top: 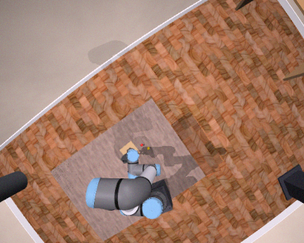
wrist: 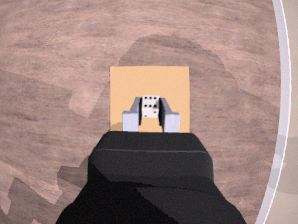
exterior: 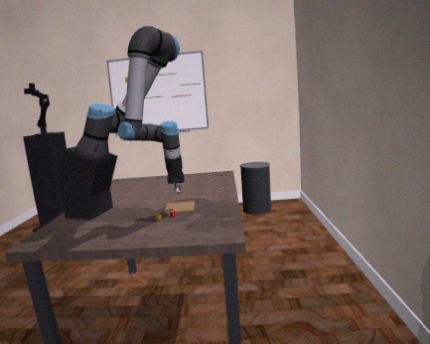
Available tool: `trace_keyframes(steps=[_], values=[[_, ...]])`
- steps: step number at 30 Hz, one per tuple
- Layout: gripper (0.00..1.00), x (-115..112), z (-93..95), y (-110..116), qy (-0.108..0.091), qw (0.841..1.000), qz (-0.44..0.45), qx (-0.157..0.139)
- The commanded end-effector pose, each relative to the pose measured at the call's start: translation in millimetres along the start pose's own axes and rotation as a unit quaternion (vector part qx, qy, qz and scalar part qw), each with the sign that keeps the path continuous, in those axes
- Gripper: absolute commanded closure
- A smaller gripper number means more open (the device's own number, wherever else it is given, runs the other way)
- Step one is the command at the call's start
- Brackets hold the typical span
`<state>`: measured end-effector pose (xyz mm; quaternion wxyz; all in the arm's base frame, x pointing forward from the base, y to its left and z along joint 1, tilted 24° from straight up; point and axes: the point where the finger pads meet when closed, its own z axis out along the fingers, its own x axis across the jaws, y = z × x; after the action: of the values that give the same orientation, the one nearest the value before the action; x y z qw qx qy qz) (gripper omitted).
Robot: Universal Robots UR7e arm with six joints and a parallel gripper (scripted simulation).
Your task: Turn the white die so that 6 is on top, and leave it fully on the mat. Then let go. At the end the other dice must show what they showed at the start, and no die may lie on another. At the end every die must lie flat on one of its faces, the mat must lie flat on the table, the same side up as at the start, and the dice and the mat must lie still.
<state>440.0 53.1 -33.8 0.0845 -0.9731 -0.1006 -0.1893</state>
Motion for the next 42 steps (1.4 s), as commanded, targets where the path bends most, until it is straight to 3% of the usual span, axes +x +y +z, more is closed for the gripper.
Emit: trace_keyframes(steps=[1,9,22,35,42], values=[[0.6,0.3,-0.3,0.0,0.0,1.0,-0.001,0.007],[0.6,-0.9,1.4,0.4,-0.004,1.0,-0.002,0.028],[0.6,-0.3,1.1,3.8,-0.002,0.992,-0.002,0.128],[0.6,0.1,0.7,4.5,-0.001,0.99,-0.001,0.141],[0.6,-1.0,2.6,5.0,-0.004,0.986,-0.003,0.169]])
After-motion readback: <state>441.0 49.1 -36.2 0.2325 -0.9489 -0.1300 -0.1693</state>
